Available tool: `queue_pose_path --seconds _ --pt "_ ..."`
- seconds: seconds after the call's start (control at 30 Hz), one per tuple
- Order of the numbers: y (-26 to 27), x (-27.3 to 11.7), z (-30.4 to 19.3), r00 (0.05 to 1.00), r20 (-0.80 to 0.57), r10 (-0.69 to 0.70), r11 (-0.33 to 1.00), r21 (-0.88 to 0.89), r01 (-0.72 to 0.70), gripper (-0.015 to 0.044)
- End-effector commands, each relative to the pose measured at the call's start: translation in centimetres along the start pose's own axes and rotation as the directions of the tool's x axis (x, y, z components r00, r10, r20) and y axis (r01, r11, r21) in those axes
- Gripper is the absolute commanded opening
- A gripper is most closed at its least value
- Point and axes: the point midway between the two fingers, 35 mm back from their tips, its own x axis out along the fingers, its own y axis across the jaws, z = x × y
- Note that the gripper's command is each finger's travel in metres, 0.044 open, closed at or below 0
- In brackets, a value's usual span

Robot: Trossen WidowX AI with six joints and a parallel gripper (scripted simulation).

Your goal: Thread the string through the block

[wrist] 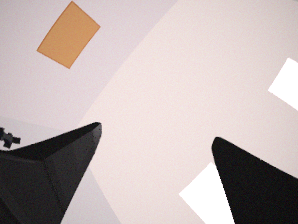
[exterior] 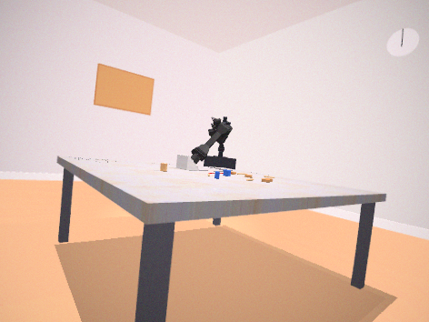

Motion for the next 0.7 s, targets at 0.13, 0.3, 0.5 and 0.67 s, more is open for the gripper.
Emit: queue_pose_path --seconds 0.13,0.3,0.5,0.67 --pt "0.6 -0.6 -0.3 1.000 -0.003 0.027 1.000 0.007 -0.027 0.0440" --pt "3.4 -4.4 -1.8 0.984 -0.025 0.178 0.983 0.047 -0.176 0.0440" --pt "6.9 -10.9 -4.2 0.914 -0.068 0.399 0.914 0.111 -0.391 0.0440" --pt "8.7 -17.2 -6.3 0.811 -0.113 0.574 0.815 0.171 -0.553 0.0440"
